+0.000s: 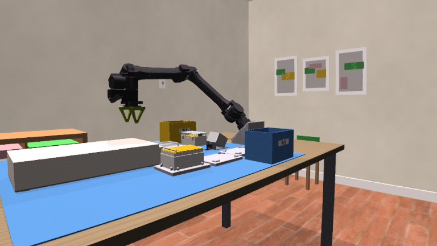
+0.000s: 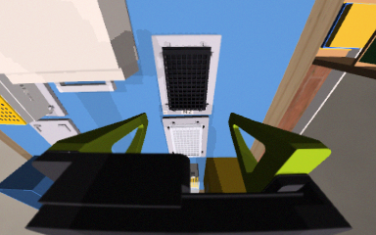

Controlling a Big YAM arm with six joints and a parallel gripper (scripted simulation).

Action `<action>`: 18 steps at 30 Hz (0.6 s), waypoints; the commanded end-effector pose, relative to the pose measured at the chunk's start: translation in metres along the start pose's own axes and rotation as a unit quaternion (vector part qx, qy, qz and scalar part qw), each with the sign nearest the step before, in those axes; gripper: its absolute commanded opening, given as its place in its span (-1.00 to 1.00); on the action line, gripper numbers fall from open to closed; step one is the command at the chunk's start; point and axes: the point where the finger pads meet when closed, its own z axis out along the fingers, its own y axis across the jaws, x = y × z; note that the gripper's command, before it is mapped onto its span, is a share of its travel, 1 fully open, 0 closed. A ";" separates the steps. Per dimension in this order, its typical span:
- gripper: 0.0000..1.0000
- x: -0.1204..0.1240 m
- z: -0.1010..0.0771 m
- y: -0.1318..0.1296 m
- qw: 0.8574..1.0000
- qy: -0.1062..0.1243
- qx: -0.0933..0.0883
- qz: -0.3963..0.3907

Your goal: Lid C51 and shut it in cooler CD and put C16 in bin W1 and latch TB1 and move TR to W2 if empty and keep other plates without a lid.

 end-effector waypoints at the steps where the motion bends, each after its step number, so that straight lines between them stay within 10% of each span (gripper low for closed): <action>1: 1.00 -0.002 0.013 0.001 1.000 0.003 0.001 -0.002; 18: 1.00 -0.001 0.033 0.001 1.000 0.003 0.001 -0.002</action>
